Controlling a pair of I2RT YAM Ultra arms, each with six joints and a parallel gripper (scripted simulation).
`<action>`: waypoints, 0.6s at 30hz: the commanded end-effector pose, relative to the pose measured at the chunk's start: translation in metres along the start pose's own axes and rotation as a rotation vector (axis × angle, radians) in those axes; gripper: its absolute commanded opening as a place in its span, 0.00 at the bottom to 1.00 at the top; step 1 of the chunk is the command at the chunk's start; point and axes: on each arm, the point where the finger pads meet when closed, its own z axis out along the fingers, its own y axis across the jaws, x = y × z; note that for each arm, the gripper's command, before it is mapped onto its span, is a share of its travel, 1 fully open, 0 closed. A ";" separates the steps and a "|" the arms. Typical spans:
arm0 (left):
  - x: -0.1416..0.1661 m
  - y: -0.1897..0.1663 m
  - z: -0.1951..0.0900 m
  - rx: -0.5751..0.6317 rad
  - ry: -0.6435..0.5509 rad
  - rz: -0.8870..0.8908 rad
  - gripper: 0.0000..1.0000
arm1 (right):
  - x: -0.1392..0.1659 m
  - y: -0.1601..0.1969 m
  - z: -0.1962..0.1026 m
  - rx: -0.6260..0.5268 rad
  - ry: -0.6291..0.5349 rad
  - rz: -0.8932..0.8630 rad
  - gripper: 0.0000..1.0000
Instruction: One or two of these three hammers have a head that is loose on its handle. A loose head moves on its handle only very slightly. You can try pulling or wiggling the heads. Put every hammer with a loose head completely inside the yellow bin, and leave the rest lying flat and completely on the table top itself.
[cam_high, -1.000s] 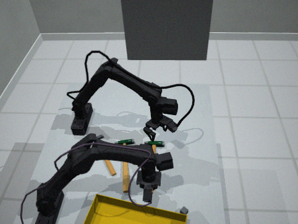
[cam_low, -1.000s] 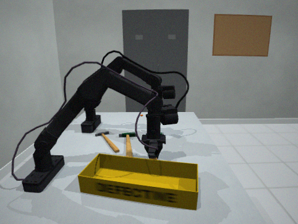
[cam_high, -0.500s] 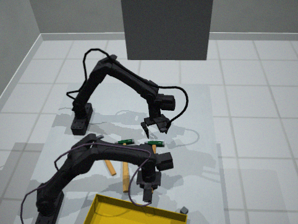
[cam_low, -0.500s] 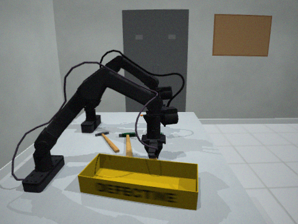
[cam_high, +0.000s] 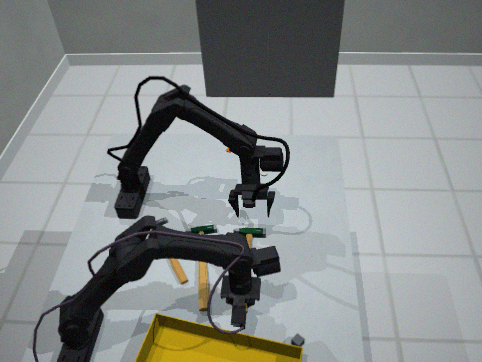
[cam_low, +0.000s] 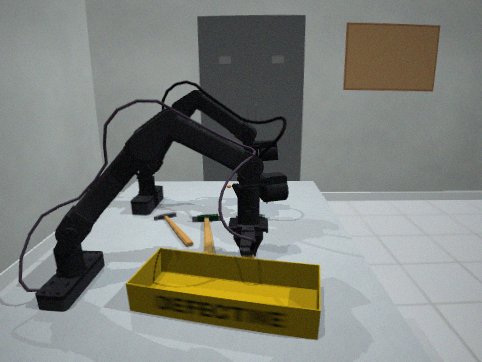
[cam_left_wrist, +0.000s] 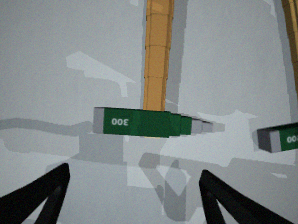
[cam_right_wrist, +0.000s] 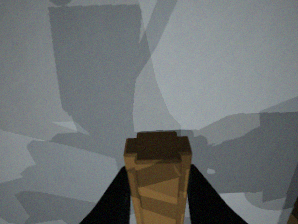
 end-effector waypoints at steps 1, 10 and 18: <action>-0.002 0.001 -0.004 0.016 -0.047 0.076 1.00 | -0.004 0.003 -0.007 -0.020 -0.013 0.005 0.26; -0.001 0.006 -0.007 -0.007 -0.036 0.064 1.00 | -0.004 0.003 -0.007 -0.020 -0.013 0.005 0.26; -0.001 0.006 -0.007 -0.007 -0.036 0.064 1.00 | -0.004 0.003 -0.007 -0.020 -0.013 0.005 0.26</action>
